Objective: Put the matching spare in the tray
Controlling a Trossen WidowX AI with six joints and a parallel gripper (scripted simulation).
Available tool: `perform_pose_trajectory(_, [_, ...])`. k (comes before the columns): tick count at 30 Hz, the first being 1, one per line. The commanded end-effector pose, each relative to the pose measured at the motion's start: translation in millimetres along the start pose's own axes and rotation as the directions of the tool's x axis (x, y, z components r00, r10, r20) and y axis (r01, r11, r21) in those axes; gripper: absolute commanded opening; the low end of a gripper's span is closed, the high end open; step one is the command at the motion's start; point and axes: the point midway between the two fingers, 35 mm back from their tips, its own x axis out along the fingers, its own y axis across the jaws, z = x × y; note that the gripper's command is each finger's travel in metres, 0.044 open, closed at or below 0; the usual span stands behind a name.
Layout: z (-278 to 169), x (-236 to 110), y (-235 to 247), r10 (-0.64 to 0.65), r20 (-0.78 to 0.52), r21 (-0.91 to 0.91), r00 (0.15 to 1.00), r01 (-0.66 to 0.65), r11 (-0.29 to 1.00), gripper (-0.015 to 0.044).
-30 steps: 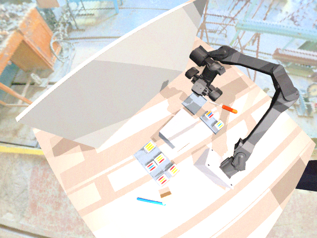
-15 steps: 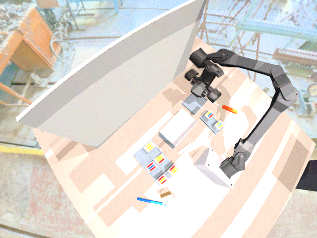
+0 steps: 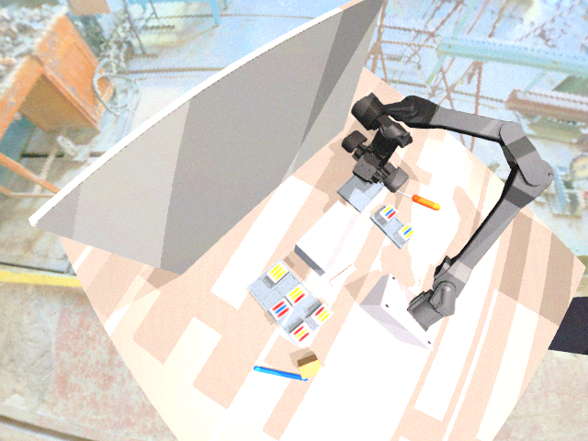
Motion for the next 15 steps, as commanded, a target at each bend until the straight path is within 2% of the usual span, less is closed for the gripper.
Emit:
perform_pose_trajectory(1, [2, 5, 2, 0.005, 0.004, -0.008, 1.000, -0.005, 1.000, 0.0000])
perform_pose_trajectory(15, [1, 17, 3, 0.005, 0.002, -0.008, 1.000, -0.005, 1.000, 0.0000])
